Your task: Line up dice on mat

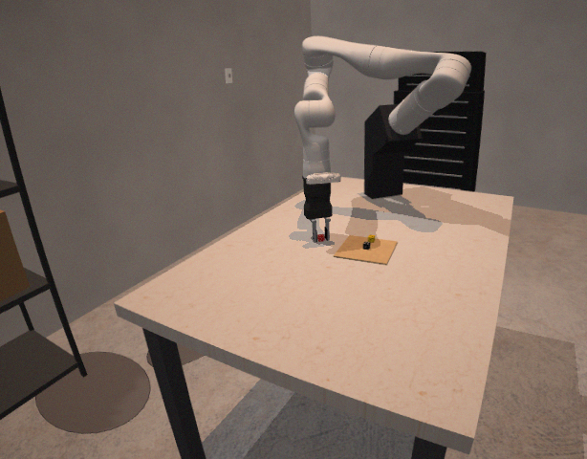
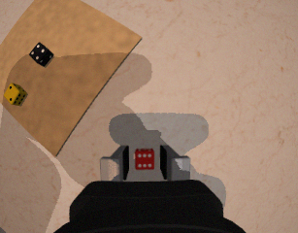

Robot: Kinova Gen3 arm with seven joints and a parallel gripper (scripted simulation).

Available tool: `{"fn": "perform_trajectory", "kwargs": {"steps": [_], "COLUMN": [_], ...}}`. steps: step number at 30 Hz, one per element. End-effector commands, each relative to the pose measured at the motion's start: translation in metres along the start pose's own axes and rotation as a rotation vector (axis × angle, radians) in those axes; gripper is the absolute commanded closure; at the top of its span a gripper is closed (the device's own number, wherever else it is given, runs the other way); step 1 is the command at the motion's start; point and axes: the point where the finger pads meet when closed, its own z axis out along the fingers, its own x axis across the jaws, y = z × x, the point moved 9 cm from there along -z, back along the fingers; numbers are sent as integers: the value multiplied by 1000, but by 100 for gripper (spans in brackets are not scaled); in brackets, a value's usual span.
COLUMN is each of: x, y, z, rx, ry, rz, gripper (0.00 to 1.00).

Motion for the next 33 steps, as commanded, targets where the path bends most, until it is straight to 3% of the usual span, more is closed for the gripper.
{"fn": "perform_trajectory", "kwargs": {"steps": [1, 10, 11, 33], "x": [1, 1, 1, 1], "y": [0, 0, 0, 0], "z": [-1, -1, -1, -1], "rx": [0, 0, 0, 0], "ry": [2, 2, 2, 2], "rz": [0, 0, 0, 0], "gripper": [36, 36, 66, 66]}}
